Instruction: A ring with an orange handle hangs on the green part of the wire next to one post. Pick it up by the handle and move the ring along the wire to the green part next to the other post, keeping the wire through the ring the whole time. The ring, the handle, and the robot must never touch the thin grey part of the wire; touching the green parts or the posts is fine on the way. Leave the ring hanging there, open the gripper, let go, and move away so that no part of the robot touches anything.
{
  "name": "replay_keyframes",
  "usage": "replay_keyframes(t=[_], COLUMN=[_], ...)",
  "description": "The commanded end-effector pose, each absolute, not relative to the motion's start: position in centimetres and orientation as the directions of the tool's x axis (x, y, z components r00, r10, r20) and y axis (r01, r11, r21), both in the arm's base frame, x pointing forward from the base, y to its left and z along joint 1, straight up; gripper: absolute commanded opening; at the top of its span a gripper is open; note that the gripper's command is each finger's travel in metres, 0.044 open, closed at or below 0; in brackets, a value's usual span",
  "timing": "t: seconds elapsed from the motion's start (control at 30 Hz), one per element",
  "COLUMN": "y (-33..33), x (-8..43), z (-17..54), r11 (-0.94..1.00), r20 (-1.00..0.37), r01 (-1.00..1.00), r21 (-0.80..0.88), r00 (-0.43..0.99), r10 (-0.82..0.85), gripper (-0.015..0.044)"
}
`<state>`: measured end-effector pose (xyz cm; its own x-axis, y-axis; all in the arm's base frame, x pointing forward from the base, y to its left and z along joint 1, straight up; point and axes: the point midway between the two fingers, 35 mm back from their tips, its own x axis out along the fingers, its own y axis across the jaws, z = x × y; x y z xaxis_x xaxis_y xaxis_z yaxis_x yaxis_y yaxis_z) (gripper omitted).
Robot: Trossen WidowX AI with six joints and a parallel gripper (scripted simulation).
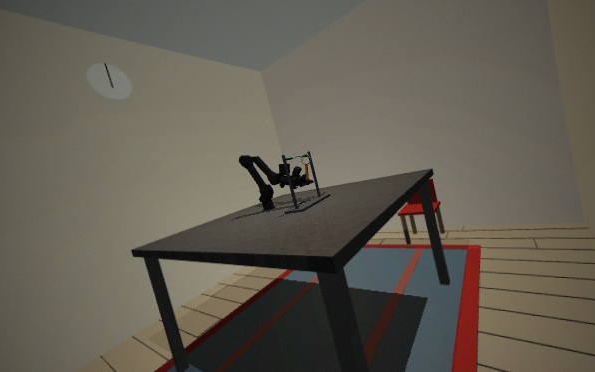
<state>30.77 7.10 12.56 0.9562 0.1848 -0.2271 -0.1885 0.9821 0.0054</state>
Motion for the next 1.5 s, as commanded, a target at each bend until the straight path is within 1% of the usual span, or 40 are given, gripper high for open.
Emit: replay_keyframes(t=[0.0,0.07,0.47,1.47], y=[7.1,7.1,7.1,6.3], x=[30.8,30.8,30.7,26.5], z=[12.5,12.5,12.6,13.7], r11=[0.983,0.983,0.982,0.983], r20=[-0.226,-0.226,-0.227,-0.229], r01=[-0.184,-0.184,-0.188,-0.185], r21=[0.010,0.010,0.005,0.010], r00=[0.957,0.957,0.956,0.956], r10=[0.182,0.182,0.185,0.182], gripper=[-0.0150,-0.0150,0.0160,0.0160])
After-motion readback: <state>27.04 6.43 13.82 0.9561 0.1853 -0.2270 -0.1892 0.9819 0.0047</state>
